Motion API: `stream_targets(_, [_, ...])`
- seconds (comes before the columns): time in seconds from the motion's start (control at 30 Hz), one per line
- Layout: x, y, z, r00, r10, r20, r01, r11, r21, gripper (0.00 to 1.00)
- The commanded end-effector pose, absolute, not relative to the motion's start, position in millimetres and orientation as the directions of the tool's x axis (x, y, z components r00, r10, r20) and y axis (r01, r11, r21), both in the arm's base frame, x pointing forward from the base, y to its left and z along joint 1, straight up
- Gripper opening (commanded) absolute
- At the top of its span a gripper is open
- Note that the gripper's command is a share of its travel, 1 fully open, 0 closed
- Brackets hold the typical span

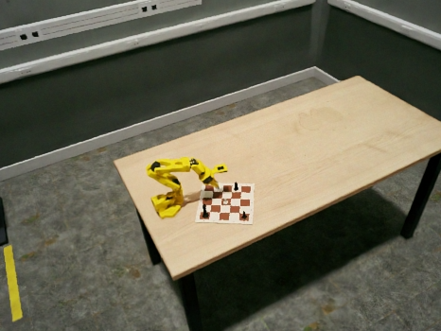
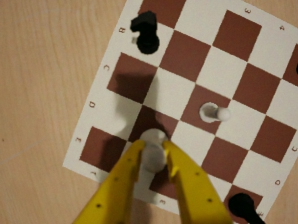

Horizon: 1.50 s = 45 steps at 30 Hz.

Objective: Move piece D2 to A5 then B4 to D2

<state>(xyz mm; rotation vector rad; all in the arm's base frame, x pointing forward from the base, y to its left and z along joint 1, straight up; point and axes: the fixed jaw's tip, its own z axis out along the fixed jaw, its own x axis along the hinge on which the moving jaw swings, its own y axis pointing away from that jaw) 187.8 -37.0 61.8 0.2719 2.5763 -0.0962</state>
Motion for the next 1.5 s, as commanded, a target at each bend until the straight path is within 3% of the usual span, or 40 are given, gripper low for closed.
stream_targets(0.0, [187.9, -34.8, 51.5, -0.838, 0.174, -0.517, 0.208, 0.978, -0.008, 0.0])
stream_targets(0.4, [188.3, -34.9, 32.7, -0.838, 0.174, -0.517, 0.208, 0.978, -0.008, 0.0])
stream_targets(1.47, [183.9, -33.9, 23.2, -0.838, 0.174, -0.516, 0.208, 0.978, -0.008, 0.0])
